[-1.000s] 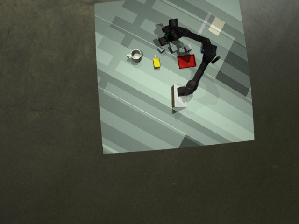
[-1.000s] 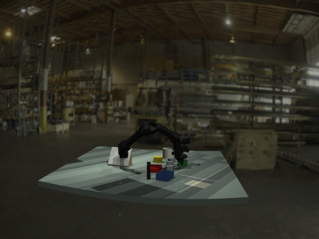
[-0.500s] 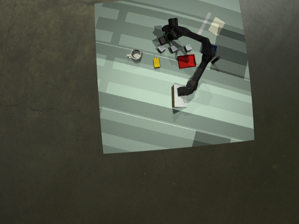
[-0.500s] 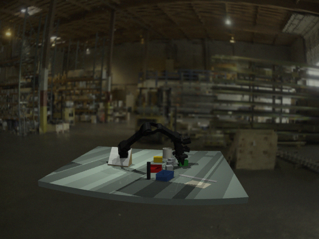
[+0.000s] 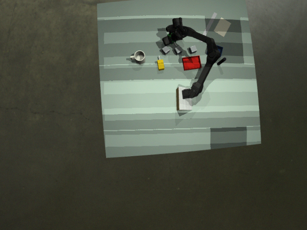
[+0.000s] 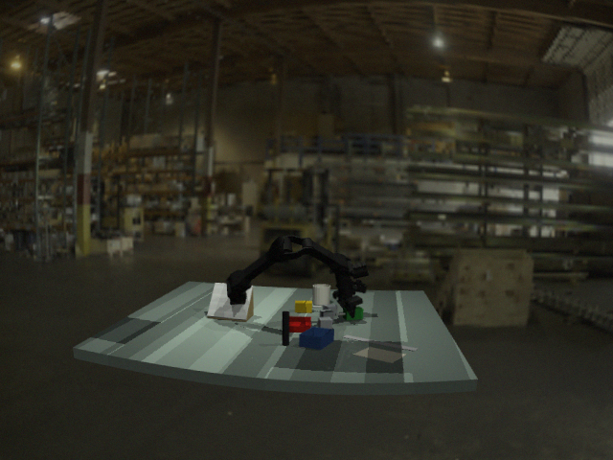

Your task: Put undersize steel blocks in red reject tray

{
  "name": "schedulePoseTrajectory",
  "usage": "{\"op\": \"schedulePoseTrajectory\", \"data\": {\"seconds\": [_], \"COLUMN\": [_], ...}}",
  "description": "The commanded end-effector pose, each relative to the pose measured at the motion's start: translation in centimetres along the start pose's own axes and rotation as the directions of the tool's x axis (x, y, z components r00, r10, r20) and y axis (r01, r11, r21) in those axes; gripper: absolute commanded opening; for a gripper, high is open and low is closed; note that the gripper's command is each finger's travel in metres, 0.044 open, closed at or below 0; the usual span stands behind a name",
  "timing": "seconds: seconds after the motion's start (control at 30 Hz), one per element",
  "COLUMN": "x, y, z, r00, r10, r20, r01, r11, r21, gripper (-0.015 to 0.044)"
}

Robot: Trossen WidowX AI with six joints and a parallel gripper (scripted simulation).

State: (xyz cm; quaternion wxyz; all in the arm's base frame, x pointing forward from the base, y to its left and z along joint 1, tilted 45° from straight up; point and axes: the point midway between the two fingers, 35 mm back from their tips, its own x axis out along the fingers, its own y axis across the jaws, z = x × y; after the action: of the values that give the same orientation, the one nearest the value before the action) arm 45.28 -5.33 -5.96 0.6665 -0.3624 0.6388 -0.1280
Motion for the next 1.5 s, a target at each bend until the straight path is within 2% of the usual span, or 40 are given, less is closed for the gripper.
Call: {"op": "schedulePoseTrajectory", "data": {"seconds": [0.0,0.13,0.33,0.73,1.47], "x": [-0.2,-2.9,-3.2,-0.7,-0.2], "y": [0.0,0.0,0.2,0.2,0.0], "z": [0.5,0.7,0.5,0.1,0.7], "r00": [1.000,1.000,1.000,1.000,1.000], "r10": [-0.002,0.000,0.009,-0.002,-0.002], "r20": [0.008,0.001,-0.025,0.001,0.009], "r01": [0.002,0.000,-0.010,0.002,0.002], "r11": [1.000,1.000,1.000,1.000,1.000], "r21": [0.005,0.000,-0.007,0.006,0.005], "gripper": [0.0000,0.0000,0.0000,0.0000,0.0000]}}
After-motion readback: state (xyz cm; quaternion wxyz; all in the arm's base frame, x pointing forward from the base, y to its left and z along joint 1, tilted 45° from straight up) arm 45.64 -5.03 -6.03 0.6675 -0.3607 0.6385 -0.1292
